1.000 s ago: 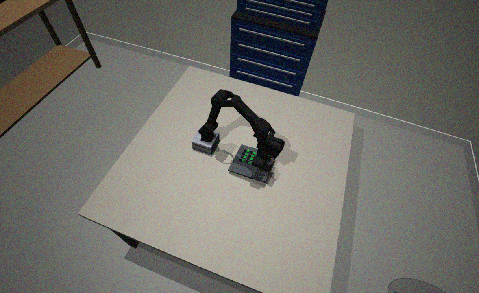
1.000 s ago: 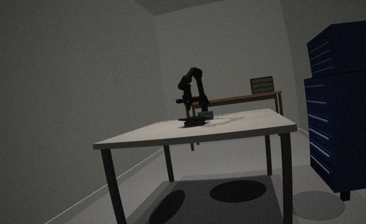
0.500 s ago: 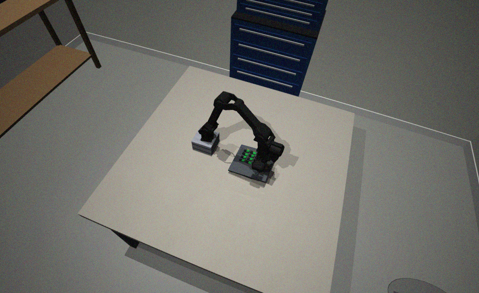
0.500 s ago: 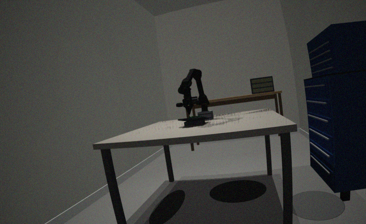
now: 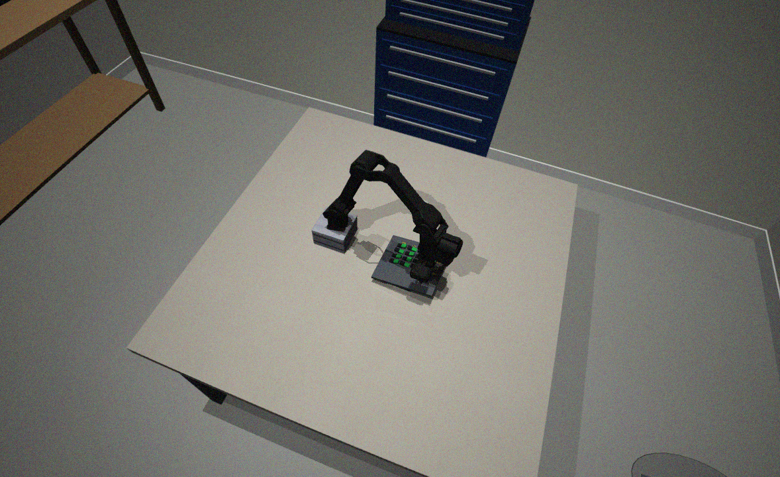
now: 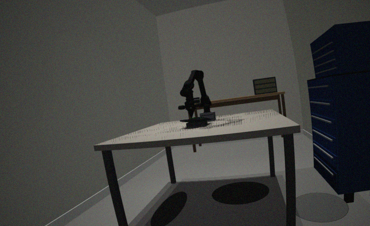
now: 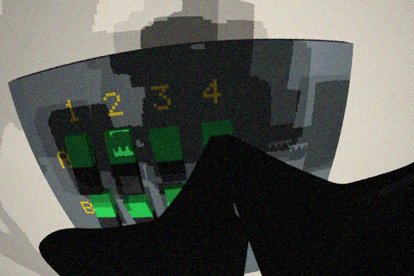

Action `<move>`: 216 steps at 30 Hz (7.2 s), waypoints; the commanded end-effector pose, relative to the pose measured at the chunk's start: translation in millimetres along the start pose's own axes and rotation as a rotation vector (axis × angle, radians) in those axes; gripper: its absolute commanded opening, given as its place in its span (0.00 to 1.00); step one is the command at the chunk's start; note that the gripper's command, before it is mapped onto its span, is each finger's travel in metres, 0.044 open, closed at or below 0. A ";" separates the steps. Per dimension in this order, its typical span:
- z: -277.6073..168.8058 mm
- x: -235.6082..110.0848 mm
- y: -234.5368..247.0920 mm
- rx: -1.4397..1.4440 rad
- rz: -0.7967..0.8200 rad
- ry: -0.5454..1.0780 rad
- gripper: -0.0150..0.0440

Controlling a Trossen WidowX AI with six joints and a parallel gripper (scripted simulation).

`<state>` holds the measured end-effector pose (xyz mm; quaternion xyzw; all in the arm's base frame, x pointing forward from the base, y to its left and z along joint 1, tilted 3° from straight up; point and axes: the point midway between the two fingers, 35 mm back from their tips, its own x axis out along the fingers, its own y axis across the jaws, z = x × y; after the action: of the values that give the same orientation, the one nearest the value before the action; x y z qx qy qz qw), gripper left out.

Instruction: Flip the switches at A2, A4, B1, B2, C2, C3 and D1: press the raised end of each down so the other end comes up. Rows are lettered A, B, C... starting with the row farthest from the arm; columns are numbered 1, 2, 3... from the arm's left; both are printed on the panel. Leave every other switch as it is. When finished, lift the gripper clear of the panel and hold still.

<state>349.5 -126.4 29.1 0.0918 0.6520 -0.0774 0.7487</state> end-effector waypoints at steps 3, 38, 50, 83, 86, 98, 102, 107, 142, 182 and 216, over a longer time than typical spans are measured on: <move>0.2 0.8 0.2 -0.003 0.001 -0.001 0.25; 0.3 3.9 0.2 -0.003 0.001 -0.001 0.25; 0.3 5.5 0.2 -0.003 0.001 -0.001 0.25; -60.9 -56.0 72.6 -0.002 0.007 -0.022 0.25; -60.9 -56.0 72.6 -0.002 0.007 -0.022 0.25; -61.2 -19.7 72.9 -0.002 0.007 -0.048 0.25; -61.2 -11.0 72.9 -0.002 0.007 -0.048 0.25; -61.1 -8.5 72.9 -0.002 0.007 -0.048 0.25; -60.7 3.5 73.0 -0.002 0.007 -0.048 0.25; -60.7 8.9 73.1 -0.002 0.007 -0.048 0.25; -40.6 -16.6 48.6 -0.002 0.005 0.002 0.25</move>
<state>318.4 -69.7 48.5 0.0938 0.6520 -0.0775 0.7484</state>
